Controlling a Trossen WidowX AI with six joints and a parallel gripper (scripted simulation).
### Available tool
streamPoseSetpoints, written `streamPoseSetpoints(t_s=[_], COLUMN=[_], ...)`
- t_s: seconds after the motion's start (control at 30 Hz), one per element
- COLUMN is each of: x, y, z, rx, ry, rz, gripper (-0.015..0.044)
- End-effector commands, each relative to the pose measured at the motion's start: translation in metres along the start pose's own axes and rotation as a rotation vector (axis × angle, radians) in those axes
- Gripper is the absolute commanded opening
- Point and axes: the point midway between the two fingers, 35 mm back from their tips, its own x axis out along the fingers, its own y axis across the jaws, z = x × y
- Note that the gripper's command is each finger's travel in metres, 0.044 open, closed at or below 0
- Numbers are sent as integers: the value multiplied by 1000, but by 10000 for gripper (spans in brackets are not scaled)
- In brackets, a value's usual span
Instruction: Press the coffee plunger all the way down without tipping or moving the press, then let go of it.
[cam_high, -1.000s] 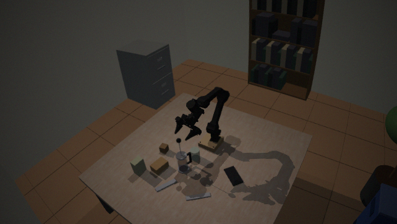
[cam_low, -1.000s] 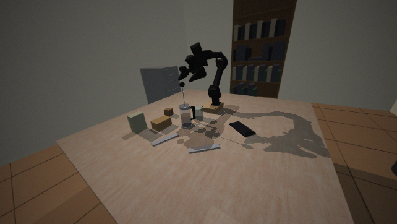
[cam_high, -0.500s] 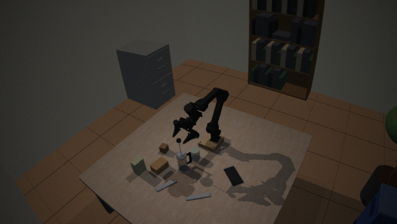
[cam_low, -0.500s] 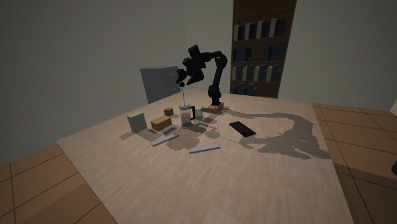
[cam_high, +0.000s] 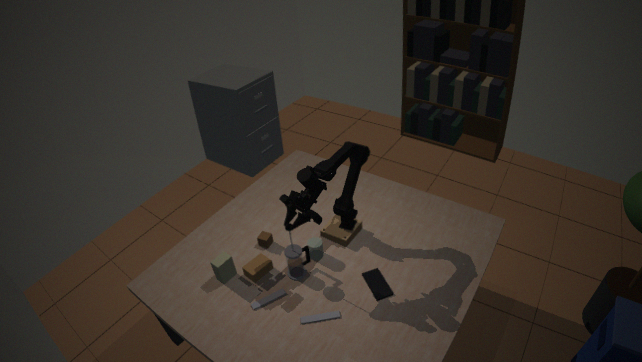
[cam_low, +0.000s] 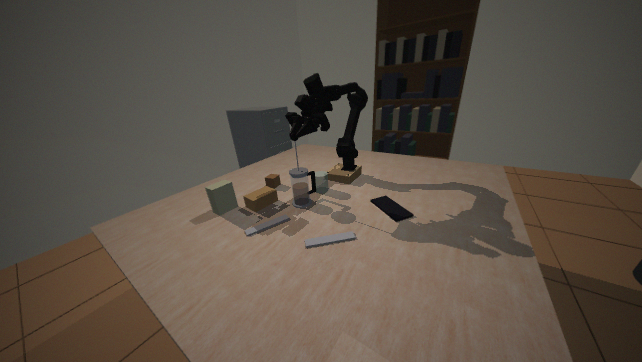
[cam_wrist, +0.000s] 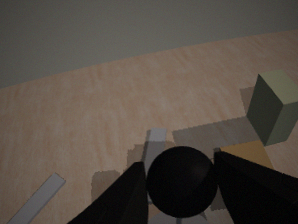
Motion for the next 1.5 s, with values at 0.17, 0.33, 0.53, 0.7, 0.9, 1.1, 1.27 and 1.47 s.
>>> streamPoseSetpoints(t_s=[0.17,0.33,0.53,0.7,0.9,1.1,1.27,1.47], x=[0,3,10,15,21,28,33,39], y=[0,0,0,0,1,1,1,1], z=[0,-3,-10,-17,-24,-32,-38,-46], rx=[-3,-3,-3,-3,-3,-3,-4,-4], ry=[-1,-1,-1,-1,-2,-2,-2,-2], rz=[1,1,1,1,1,1,1,1], gripper=[123,123,123,123,123,123,123,123])
